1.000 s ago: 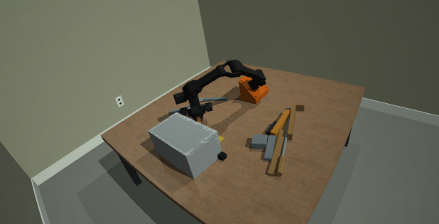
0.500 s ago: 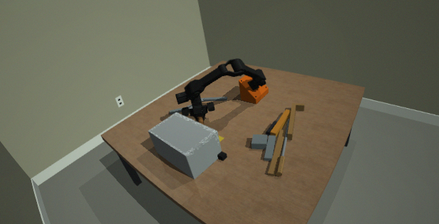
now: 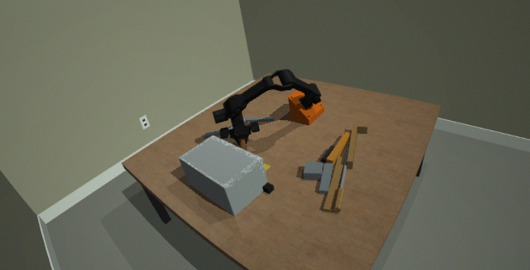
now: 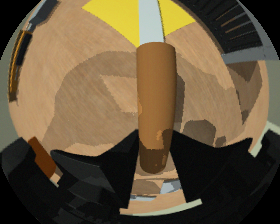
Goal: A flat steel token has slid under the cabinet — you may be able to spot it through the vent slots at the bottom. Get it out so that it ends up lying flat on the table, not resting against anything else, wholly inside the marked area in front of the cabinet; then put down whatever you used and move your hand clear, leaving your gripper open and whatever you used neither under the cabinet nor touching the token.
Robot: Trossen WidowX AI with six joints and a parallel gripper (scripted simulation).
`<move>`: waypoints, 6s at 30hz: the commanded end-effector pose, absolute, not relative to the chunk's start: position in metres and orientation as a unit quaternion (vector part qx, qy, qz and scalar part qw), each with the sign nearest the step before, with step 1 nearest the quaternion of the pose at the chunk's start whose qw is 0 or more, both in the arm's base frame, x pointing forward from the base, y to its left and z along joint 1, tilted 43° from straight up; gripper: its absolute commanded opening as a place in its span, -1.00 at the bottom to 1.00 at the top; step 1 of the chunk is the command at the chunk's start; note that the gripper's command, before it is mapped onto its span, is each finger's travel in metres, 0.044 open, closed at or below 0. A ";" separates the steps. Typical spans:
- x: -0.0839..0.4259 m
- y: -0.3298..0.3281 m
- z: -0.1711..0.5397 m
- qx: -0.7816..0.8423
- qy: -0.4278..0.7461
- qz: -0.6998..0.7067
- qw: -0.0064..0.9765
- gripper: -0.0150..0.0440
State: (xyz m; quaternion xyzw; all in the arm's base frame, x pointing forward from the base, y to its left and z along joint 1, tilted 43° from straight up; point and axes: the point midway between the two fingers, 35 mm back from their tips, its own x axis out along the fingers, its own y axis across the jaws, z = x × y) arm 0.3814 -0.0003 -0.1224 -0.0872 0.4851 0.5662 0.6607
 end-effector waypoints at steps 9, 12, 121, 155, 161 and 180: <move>0.365 -0.021 -0.139 -0.084 0.486 0.566 0.661 -0.49; 0.361 -0.026 -0.143 -0.084 0.486 0.566 0.660 -0.49; 0.333 -0.067 -0.173 -0.087 0.489 0.565 0.659 -0.23; 0.367 -0.027 -0.144 -0.084 0.486 0.566 0.661 -0.49; 0.375 -0.018 -0.137 -0.084 0.486 0.566 0.661 -0.49; 0.397 0.006 -0.119 -0.083 0.485 0.566 0.661 -0.49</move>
